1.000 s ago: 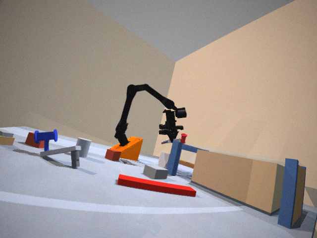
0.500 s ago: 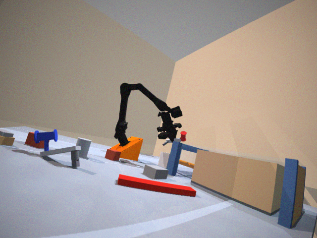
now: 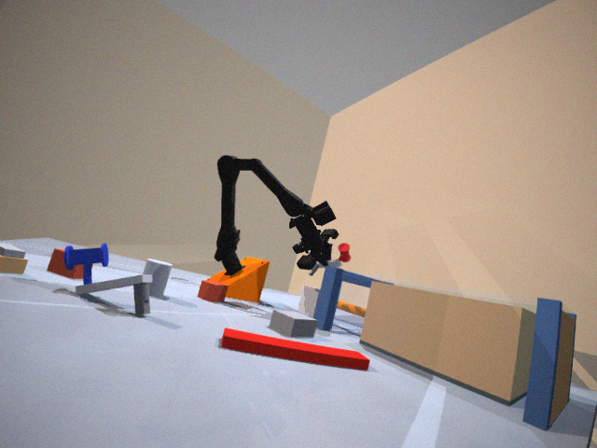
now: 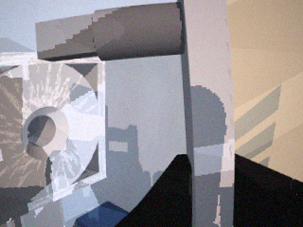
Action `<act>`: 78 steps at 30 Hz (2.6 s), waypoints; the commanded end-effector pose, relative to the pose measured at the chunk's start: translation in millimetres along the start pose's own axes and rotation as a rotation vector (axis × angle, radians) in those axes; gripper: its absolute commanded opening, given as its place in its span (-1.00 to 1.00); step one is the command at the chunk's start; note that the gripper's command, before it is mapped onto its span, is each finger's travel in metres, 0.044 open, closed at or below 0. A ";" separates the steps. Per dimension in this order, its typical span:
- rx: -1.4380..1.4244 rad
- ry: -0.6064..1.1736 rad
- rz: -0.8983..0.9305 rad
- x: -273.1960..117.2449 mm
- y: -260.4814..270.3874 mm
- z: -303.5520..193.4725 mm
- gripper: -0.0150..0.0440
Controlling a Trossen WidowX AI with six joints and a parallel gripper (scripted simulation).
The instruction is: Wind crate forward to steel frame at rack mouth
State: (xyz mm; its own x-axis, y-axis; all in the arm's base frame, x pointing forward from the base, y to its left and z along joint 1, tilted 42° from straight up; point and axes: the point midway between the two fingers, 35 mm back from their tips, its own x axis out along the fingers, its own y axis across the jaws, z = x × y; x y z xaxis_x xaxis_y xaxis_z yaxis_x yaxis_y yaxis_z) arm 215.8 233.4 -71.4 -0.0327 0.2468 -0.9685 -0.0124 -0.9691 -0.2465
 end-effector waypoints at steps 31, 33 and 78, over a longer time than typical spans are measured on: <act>-0.006 0.050 -0.567 -2.2 -1.7 -0.6 -0.49; -0.006 0.050 -0.567 -2.2 -1.7 -0.6 -0.49; 0.076 0.025 -0.601 6.6 43.4 -48.8 -0.49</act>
State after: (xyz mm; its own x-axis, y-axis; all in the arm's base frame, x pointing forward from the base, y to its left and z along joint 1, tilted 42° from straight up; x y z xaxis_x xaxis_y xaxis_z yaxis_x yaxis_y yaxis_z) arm 265.5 193.9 -88.1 0.0306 0.7412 -0.6706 -0.0982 -0.6654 -0.7400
